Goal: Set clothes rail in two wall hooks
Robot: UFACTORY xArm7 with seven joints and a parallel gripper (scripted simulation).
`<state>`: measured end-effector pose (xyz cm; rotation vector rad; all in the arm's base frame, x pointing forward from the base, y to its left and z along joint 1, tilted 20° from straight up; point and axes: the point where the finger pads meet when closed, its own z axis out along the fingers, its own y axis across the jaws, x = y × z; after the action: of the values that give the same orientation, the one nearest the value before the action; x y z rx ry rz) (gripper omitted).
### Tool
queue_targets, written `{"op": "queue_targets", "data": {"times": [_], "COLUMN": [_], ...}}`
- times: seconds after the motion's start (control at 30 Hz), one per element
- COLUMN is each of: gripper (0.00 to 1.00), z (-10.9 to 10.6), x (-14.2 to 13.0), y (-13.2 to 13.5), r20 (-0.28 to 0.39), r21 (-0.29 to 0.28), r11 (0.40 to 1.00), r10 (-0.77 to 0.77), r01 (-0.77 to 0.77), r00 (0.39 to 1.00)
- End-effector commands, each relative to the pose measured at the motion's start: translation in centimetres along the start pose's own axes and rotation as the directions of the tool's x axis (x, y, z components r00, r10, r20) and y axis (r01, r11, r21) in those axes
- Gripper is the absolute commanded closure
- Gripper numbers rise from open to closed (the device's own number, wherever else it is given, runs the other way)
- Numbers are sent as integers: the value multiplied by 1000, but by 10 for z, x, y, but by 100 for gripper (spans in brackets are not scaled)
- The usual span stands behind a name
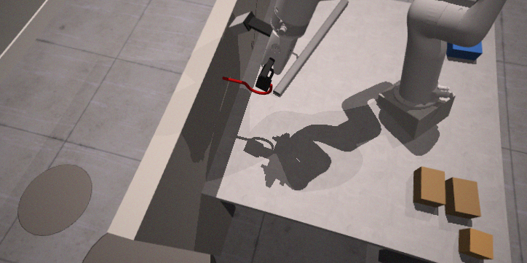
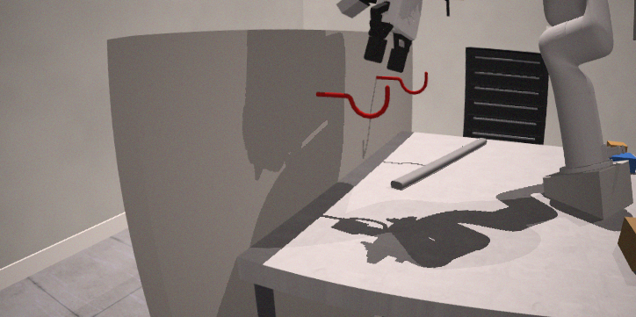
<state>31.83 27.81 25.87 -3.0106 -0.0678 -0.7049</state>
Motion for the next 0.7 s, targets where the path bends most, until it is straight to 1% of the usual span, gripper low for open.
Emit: {"op": "queue_targets", "data": {"times": [0.0,0.07,0.13,0.2,0.3,0.4,0.5,0.53,0.67], "gripper": [0,0,0,0,0,0,0,0,0], "z": [-4,-5,-5,-5,-6,-8,-9,-9,-11], "x": [11,13,16,16,21,25,29,29,33], "y": [19,22,32,32,46,60,74,74,93], "r20": [-4,-4,-3,-3,-4,-8,-8,-8,-18], "r21": [-15,-15,-26,-26,-43,-66,-68,-68,-95], "r11": [997,997,992,992,980,955,953,953,904], "r10": [80,80,121,121,194,288,296,296,417], "r01": [-80,-80,-121,-121,-194,-288,-296,-296,-417], "r00": [997,997,993,993,981,958,955,955,909]}}
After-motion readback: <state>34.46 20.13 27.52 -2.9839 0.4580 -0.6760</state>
